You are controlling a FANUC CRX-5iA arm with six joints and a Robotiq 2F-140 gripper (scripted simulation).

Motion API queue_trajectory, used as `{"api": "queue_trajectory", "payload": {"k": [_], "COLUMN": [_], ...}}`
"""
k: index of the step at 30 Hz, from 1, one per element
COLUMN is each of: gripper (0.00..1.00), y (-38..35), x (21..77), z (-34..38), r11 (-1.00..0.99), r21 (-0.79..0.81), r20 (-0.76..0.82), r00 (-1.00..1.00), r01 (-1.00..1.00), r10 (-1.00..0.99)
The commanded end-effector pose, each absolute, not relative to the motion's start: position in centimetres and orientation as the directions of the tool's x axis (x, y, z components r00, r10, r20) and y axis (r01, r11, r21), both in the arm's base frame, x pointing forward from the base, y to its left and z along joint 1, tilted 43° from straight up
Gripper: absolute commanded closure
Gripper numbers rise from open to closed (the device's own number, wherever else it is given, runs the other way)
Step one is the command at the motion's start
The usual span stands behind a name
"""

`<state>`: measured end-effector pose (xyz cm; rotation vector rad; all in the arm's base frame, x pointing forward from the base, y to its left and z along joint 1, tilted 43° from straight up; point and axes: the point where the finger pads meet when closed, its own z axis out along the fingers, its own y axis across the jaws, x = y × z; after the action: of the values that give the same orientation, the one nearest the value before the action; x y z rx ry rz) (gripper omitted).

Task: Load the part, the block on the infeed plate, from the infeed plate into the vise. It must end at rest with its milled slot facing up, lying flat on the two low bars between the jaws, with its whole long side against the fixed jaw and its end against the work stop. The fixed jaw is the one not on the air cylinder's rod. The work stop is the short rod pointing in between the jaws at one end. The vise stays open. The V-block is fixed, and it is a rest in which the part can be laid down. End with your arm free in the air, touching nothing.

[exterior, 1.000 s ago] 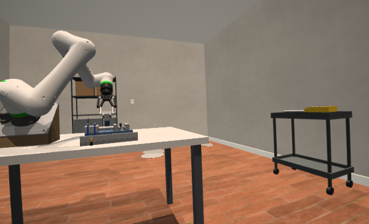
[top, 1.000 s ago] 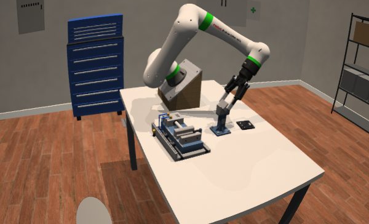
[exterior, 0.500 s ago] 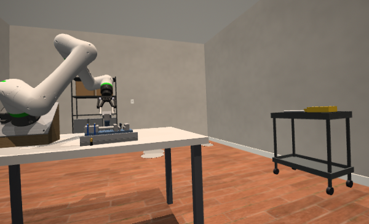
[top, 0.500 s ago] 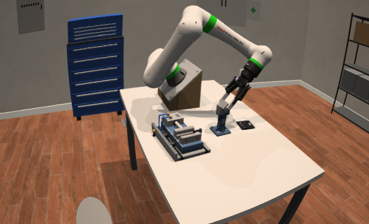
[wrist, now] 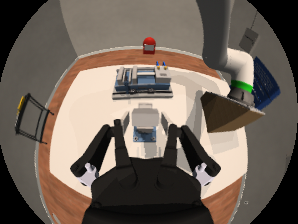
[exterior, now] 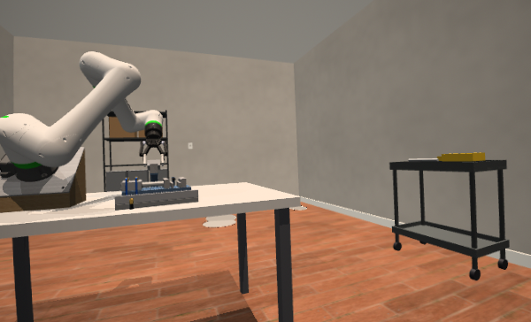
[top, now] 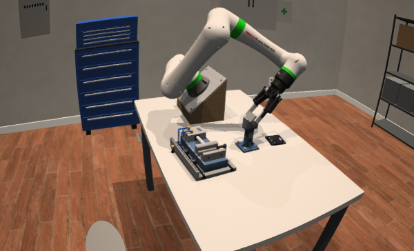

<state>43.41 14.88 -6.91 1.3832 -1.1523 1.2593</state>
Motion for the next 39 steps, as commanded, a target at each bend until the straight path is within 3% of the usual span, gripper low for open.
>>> {"api": "queue_trajectory", "payload": {"k": [1, 39], "gripper": [0.49, 0.49], "y": [14.9, 14.91], "x": [43.41, 43.41], "z": [-6.92, -6.99], "r11": [-0.15, -0.15], "r21": [0.033, 0.033], "r20": [0.998, 0.999], "r00": [0.041, 0.038], "r01": [-0.988, -0.988], "r10": [-0.053, -0.027]}}
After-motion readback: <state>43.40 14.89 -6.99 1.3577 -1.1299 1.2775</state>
